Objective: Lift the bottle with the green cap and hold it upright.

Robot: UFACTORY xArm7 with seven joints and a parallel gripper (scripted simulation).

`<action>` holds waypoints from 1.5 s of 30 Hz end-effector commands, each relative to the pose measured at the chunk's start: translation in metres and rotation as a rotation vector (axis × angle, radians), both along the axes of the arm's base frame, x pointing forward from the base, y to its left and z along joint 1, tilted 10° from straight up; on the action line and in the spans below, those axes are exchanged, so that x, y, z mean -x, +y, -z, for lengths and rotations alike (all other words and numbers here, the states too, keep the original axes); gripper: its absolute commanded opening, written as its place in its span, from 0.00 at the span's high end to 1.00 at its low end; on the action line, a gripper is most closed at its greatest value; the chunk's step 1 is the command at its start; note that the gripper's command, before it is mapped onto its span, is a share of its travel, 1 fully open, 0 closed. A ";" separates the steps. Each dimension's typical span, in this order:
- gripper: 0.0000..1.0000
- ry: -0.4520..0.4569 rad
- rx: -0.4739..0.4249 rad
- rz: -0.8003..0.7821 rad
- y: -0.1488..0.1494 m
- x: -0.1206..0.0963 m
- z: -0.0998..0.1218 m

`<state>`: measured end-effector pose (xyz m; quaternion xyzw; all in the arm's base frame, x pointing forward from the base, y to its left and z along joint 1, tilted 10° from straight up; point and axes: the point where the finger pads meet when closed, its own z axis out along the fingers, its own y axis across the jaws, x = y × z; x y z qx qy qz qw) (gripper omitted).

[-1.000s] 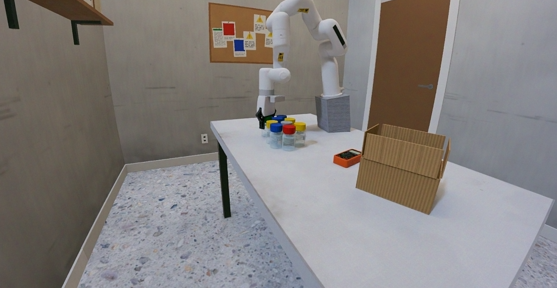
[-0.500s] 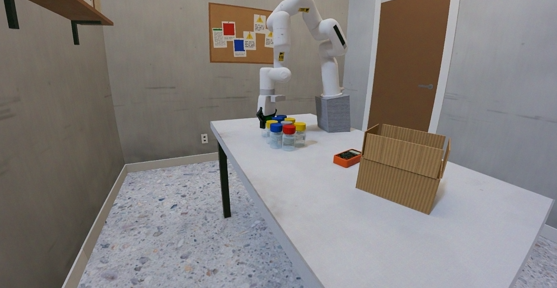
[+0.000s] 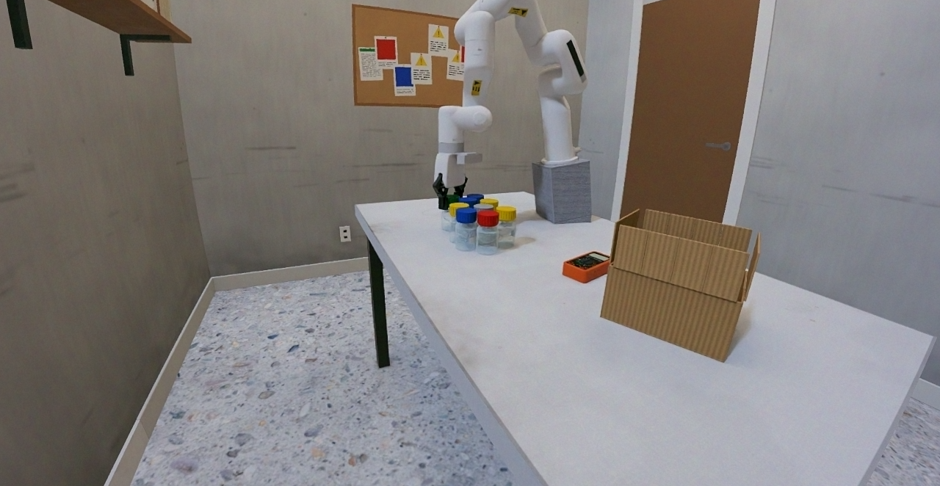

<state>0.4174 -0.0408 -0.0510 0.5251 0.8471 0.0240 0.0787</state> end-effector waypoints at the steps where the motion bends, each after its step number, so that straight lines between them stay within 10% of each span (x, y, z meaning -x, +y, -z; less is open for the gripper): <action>1: 0.21 -0.004 0.000 0.000 0.000 -0.001 -0.003; 16: 0.21 -0.003 0.000 0.000 0.000 0.000 -0.008; 17: 1.00 -0.003 0.000 0.000 0.000 0.000 -0.008; 45: 1.00 -0.004 0.000 0.000 0.000 0.000 -0.008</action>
